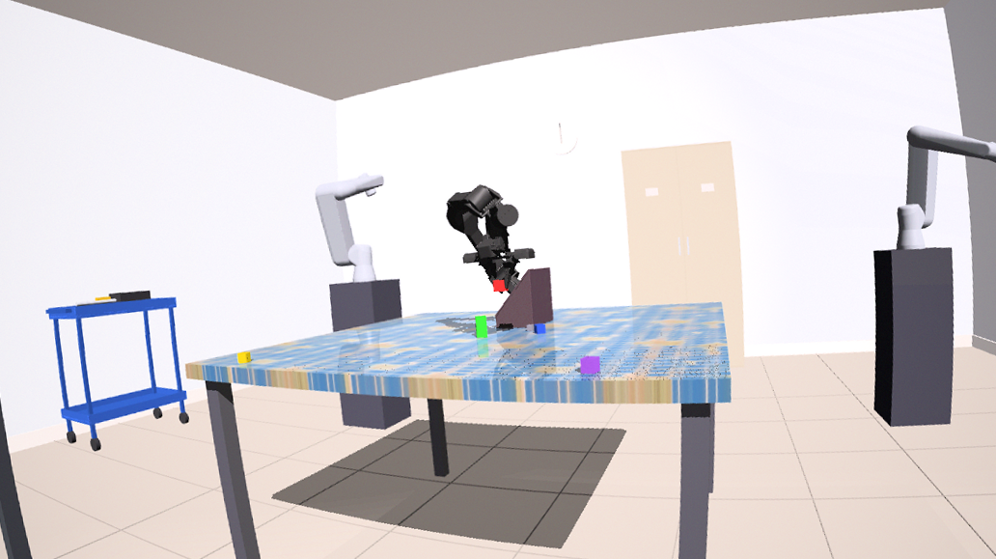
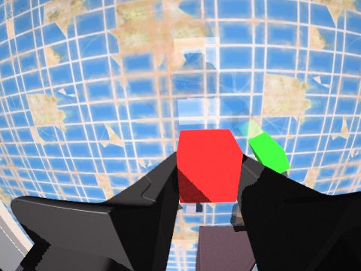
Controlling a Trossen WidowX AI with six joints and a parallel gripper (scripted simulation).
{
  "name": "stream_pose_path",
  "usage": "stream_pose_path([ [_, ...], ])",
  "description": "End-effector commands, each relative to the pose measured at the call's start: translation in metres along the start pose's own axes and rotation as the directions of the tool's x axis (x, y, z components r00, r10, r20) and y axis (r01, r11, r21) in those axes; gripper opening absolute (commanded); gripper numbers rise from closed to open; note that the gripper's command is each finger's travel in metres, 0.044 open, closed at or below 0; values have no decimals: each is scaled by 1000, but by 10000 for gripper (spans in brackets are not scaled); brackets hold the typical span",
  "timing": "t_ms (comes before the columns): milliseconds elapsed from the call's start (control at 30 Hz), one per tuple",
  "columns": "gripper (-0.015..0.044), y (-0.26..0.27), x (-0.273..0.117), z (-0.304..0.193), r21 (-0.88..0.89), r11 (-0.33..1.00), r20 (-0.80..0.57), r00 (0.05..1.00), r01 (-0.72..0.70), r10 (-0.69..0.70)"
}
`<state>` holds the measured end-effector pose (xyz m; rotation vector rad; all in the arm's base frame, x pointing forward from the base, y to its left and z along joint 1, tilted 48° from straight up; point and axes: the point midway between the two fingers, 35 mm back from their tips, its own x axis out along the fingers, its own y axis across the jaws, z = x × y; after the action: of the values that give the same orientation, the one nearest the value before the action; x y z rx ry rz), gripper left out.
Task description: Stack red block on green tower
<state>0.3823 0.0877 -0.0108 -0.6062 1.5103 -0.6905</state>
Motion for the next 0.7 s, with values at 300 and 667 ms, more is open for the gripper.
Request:
stream_pose_path([
  [300, 0, -42, 2, -22, -7, 1000, 2, 1000, 7, -7],
  [667, 0, -80, 8, -46, -7, 1000, 1, 1000, 10, -10],
])
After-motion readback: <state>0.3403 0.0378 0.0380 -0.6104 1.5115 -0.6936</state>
